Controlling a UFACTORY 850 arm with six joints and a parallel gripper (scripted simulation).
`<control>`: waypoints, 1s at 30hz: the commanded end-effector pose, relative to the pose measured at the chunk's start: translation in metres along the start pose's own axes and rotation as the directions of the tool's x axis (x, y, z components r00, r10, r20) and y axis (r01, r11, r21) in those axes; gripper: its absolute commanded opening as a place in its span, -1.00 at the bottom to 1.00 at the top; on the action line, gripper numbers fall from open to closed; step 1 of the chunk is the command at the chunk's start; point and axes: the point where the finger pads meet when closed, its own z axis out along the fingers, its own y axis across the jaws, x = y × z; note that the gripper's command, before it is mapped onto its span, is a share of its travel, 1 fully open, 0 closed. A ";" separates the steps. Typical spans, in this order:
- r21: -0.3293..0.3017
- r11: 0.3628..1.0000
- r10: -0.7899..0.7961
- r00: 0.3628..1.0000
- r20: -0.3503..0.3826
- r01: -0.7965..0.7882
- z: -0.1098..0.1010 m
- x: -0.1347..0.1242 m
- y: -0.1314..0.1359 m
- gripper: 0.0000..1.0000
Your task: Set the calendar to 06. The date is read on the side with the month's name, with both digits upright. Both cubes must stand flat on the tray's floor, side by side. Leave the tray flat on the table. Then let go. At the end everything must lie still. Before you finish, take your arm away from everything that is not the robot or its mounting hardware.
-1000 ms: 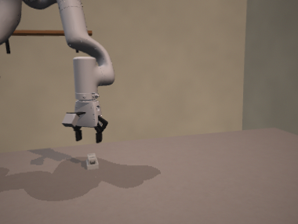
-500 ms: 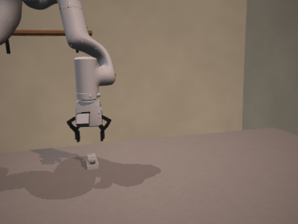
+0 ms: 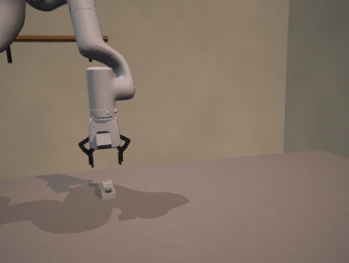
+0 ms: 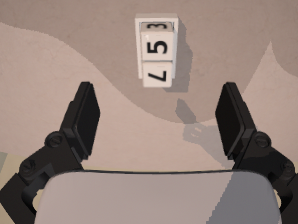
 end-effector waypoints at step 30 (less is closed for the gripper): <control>0.002 1.000 -0.005 1.000 0.000 0.005 0.000 0.000 -0.001 -0.01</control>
